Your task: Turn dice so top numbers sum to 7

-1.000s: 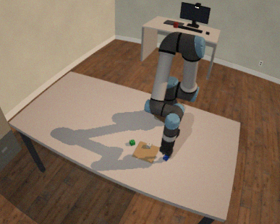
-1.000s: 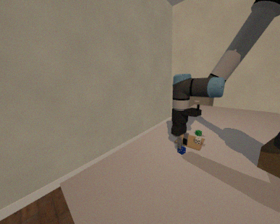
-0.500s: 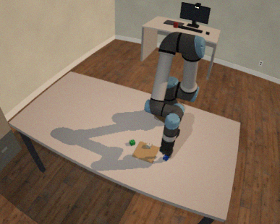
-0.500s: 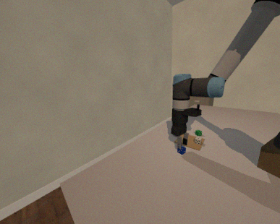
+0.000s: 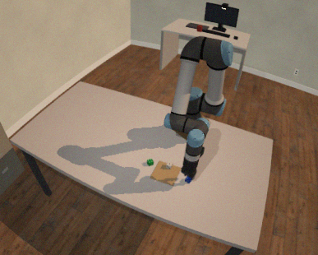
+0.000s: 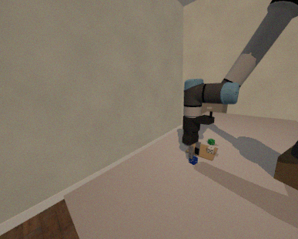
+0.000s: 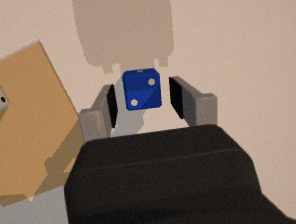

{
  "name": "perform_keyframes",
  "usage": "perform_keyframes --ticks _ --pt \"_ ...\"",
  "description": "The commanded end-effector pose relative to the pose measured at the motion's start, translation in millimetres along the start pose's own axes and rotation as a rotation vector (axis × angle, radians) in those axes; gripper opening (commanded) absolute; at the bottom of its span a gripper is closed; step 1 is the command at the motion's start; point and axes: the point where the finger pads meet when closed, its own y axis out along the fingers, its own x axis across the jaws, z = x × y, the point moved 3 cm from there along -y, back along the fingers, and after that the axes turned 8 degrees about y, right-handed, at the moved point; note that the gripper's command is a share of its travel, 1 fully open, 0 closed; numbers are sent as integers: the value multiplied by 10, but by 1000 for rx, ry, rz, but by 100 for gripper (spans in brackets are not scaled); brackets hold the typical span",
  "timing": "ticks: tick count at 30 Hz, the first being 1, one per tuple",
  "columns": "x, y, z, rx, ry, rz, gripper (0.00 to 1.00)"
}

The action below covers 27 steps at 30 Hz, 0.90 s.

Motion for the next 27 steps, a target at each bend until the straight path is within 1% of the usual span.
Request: perform_keyframes --ticks 1,9,11,19,27 --pt "2 16 -3 -1 0 -1 87" --pt "2 155 -3 -1 0 -1 87" --pt "2 155 -3 -1 0 -1 87" --pt "2 312 -4 -1 0 -1 87" --pt "2 354 -4 -1 0 -1 87"
